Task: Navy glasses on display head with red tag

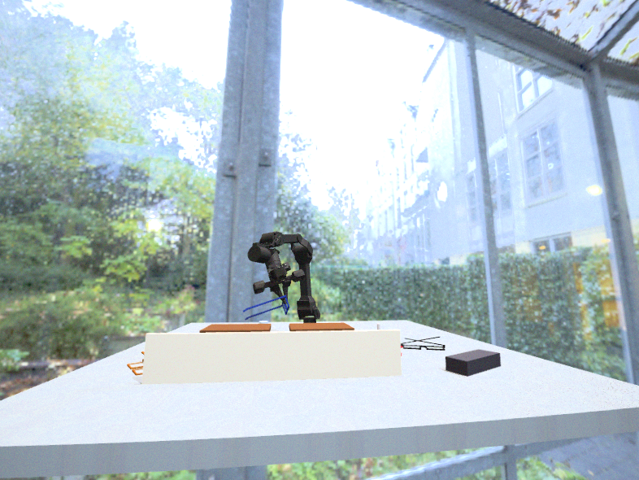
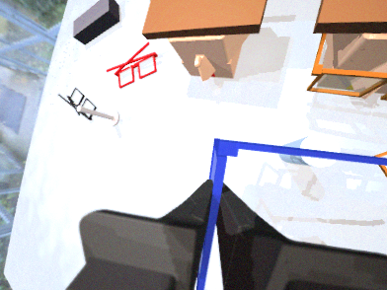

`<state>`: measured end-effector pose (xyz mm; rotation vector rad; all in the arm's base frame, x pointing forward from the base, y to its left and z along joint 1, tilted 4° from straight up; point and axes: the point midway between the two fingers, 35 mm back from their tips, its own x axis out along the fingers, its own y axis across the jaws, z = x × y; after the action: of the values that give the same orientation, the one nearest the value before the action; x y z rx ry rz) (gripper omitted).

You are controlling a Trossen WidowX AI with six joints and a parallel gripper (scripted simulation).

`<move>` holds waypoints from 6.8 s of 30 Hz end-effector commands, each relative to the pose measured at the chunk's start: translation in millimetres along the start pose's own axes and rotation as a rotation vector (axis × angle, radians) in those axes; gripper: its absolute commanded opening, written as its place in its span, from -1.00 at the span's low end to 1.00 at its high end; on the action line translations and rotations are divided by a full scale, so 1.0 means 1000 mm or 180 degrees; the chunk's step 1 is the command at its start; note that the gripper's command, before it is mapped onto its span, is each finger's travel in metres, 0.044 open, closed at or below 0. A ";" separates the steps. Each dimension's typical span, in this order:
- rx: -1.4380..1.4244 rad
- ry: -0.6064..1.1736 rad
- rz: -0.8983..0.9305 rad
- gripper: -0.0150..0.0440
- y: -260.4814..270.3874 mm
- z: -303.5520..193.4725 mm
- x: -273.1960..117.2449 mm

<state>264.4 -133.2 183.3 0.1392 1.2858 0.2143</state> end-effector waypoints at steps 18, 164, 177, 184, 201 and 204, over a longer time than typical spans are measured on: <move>-0.1771 -0.0436 -0.0092 -0.49 -0.027 -0.013 -0.027; -0.4619 0.1443 -0.0086 -0.49 0.118 -0.017 0.065; -0.4628 0.1396 -0.0113 -0.49 0.115 -0.022 0.080; -0.4622 0.1389 -0.0078 -0.49 0.112 -0.024 0.087; -0.4622 0.1389 -0.0078 -0.49 0.105 -0.029 0.105; -0.4622 0.1389 -0.0078 -0.49 0.105 -0.030 0.108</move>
<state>256.5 -7.3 101.2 -1.2148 1.2741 1.1259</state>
